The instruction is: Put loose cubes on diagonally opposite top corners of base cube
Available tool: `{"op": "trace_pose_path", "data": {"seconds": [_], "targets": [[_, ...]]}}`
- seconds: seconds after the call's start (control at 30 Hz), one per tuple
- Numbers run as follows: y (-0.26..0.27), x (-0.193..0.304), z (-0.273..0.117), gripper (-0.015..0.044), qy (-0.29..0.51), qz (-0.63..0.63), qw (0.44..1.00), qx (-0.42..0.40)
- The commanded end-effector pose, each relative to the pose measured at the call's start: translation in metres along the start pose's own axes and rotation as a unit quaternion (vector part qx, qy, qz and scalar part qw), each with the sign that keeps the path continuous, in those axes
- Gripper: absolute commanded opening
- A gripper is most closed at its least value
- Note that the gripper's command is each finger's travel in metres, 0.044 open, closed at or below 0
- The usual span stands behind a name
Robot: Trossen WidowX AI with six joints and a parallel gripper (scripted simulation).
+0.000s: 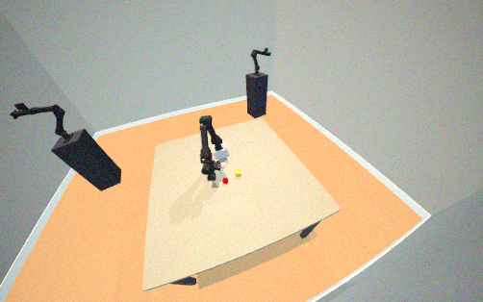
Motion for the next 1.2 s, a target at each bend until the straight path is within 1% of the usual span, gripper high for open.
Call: {"op": "trace_pose_path", "data": {"seconds": [0.0, 0.97, 1.17], "targets": [[-0.004, 0.000, -0.011, 0.0105, 0.003, -0.002, 1.000, 0.004], [-0.003, 0.000, -0.100, 0.0105, 0.003, -0.002, 1.000, 0.004], [-0.002, -0.005, -0.104, 0.0105, 0.002, 0.007, 1.000, 0.004]]}}
Point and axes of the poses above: the point midway between the two fingers, 35 mm back from their tips, its own z axis out along the fingers, its own y axis across the jaws, x = y × z, the point moved 4 cm from there along -z, back along the fingers, and after that the axes turned 14 degrees about z, right-handed, at the moved point
